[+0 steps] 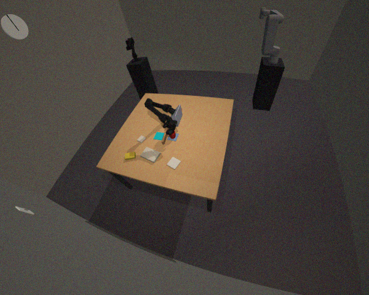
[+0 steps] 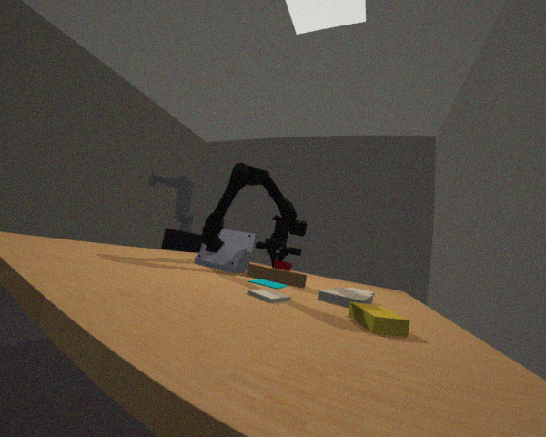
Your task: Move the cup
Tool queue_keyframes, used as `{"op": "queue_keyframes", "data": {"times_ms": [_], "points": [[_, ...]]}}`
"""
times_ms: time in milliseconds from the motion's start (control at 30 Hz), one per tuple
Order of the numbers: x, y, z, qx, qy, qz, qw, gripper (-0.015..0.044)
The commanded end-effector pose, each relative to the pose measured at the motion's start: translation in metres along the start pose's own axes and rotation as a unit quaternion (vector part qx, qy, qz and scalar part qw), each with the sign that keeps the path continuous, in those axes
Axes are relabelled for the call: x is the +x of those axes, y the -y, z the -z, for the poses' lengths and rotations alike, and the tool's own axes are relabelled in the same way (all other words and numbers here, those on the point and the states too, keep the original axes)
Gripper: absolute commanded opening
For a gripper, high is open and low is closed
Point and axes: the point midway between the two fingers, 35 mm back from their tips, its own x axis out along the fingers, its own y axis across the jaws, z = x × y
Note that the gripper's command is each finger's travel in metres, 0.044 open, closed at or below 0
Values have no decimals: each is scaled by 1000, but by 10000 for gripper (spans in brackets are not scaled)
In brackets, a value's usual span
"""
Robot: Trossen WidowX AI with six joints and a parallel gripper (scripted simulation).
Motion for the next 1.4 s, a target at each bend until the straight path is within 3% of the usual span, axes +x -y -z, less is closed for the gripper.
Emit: {"op": "queue_keyframes", "data": {"times_ms": [0, 700, 1367], "points": [[-2, 0, 0, 0, 0, 0, 1000, 0], [-71, 0, 1, -3, 1, 0, 1000, 0], [-71, 2, -1, -6, 4, -1, 1000, 0]]}}
